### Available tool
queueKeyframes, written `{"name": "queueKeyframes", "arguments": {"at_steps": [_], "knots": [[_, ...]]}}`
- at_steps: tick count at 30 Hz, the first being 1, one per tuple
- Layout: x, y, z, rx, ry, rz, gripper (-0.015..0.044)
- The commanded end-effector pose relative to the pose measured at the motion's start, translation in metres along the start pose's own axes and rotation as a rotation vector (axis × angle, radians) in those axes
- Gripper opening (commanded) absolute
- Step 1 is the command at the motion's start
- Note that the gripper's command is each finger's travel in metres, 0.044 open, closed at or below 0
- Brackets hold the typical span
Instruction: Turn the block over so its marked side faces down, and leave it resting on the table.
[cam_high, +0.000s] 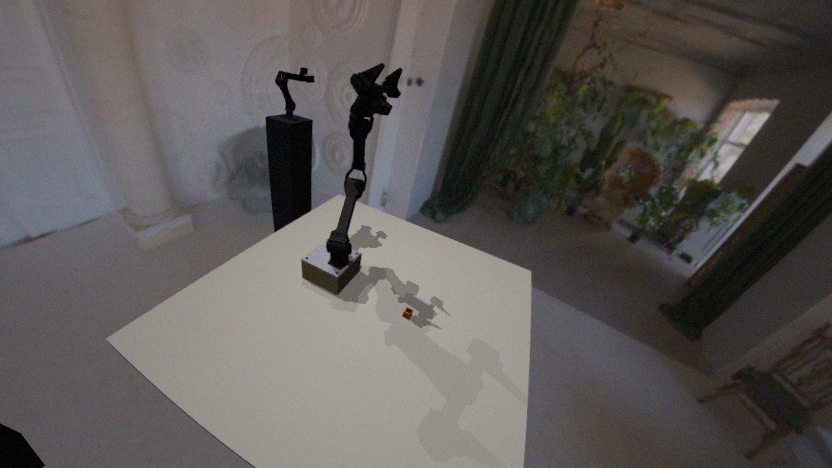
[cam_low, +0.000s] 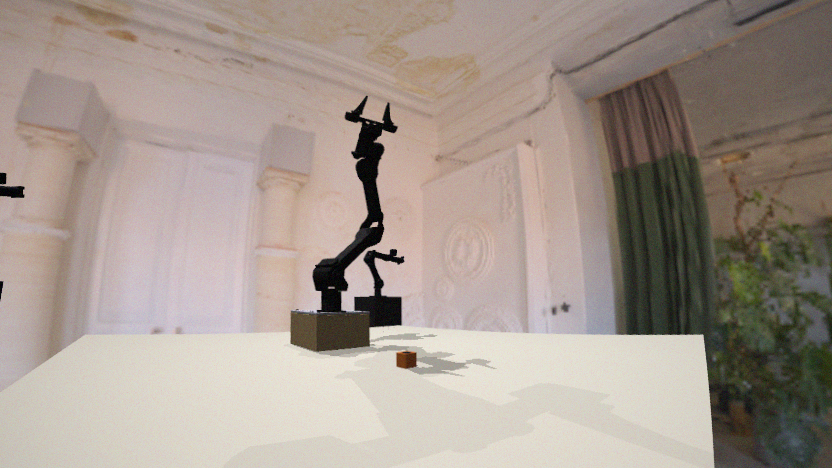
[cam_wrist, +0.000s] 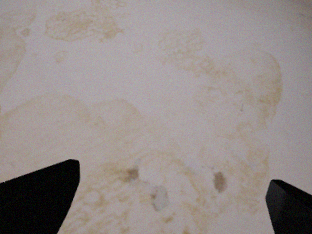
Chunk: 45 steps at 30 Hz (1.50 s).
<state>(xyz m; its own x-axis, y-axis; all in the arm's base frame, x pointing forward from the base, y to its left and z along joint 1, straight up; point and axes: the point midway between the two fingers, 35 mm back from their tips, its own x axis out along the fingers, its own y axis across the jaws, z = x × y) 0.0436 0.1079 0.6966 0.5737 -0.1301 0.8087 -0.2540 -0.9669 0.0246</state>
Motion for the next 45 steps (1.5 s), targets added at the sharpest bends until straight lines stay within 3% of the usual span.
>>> {"name": "queueKeyframes", "arguments": {"at_steps": [1,7,14,22,36,45], "knots": [[0.0,0.001,0.0,0.006,-0.001,0.002,0.0426],[0.014,0.054,0.025,0.276,-0.062,0.087,0.044],[0.03,0.138,0.103,0.73,-0.197,0.275,0.044],[0.034,0.175,0.177,1.03,-0.319,0.416,0.044],[0.01,0.185,0.377,1.621,-0.623,0.881,0.044],[-0.024,0.162,0.455,1.743,-0.744,1.154,0.044]]}}
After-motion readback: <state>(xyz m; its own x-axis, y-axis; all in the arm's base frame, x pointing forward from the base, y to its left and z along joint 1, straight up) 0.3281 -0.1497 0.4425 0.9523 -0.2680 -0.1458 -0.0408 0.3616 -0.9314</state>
